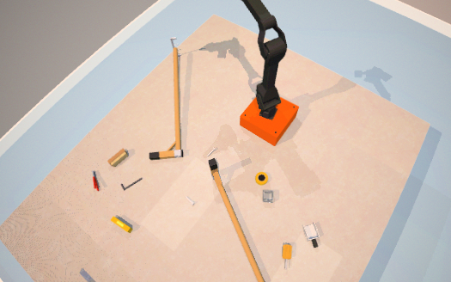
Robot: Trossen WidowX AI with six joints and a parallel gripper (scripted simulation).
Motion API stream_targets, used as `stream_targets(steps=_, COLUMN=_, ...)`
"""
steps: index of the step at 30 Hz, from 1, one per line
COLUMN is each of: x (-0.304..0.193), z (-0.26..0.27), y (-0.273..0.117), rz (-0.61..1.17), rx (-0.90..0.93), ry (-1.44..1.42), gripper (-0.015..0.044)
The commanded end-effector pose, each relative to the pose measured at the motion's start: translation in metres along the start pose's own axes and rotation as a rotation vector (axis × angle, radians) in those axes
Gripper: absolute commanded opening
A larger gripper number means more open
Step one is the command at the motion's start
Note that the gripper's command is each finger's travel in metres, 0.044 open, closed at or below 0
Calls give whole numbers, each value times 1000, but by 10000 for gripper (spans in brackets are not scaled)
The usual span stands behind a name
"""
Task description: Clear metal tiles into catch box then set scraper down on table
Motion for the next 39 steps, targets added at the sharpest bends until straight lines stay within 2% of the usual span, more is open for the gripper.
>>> stream_targets(steps=1, x=-6, z=9, y=-4, rz=-27, rx=35, ry=-76, gripper=440)
stream_targets(steps=5, x=-6, z=9, y=-4, rz=-27, rx=35, ry=-76, gripper=440)
stream_targets(steps=22, x=-10, z=20, y=24, rz=-22, rx=-63, ry=183, gripper=0)
stream_targets(steps=39, x=-15, z=45, y=62, rz=-22, rx=-99, ry=486, gripper=0)
Point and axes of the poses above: the point midway between the two fingers, 35 mm back from their tips, its own y axis out along the fingers, its own z axis across the jaws, x = y × z, the point moved 5 cm from there along -y, back along the fingers, and after that the axes turned 10 degrees about y, right-handed, at the moved point
